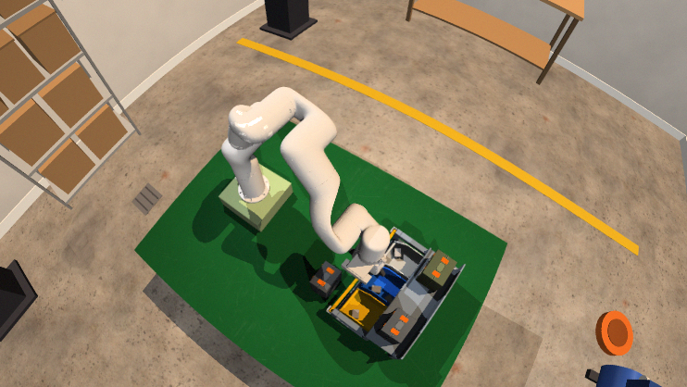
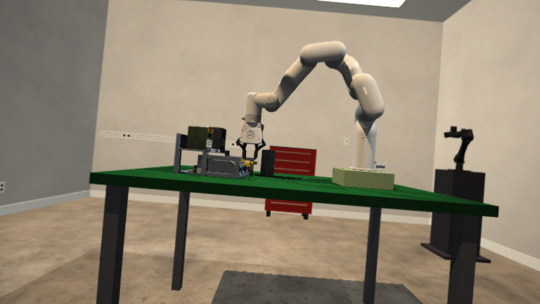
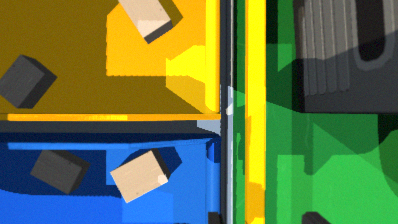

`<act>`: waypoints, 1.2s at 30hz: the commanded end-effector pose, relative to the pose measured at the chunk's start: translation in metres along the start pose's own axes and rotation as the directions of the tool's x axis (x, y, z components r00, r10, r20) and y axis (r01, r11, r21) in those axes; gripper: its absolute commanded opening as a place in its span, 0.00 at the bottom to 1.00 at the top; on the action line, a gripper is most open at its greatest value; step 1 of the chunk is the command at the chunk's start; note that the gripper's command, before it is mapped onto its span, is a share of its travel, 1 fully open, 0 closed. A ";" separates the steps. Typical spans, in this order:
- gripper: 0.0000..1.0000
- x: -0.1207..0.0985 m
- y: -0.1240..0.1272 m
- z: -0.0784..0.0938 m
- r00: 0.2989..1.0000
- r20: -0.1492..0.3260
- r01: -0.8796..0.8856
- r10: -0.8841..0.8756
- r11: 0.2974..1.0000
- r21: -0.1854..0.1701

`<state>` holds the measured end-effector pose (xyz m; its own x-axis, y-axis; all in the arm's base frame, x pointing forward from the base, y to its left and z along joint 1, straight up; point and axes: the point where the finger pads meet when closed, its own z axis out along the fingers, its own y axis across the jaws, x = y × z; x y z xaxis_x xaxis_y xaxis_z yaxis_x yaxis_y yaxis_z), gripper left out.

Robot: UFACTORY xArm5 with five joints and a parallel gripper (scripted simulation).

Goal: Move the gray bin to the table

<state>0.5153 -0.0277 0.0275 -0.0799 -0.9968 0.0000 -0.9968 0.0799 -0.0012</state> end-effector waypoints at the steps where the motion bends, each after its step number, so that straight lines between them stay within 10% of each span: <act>1: 0.48 0.000 -0.001 -0.001 1.000 0.007 0.000 0.000 1.000 0.004; 36: 0.48 0.000 -0.001 0.018 1.000 0.007 0.000 0.000 1.000 0.003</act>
<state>0.5152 -0.0276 0.0102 -0.0799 -0.9968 0.0000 -0.9968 0.0799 -0.0006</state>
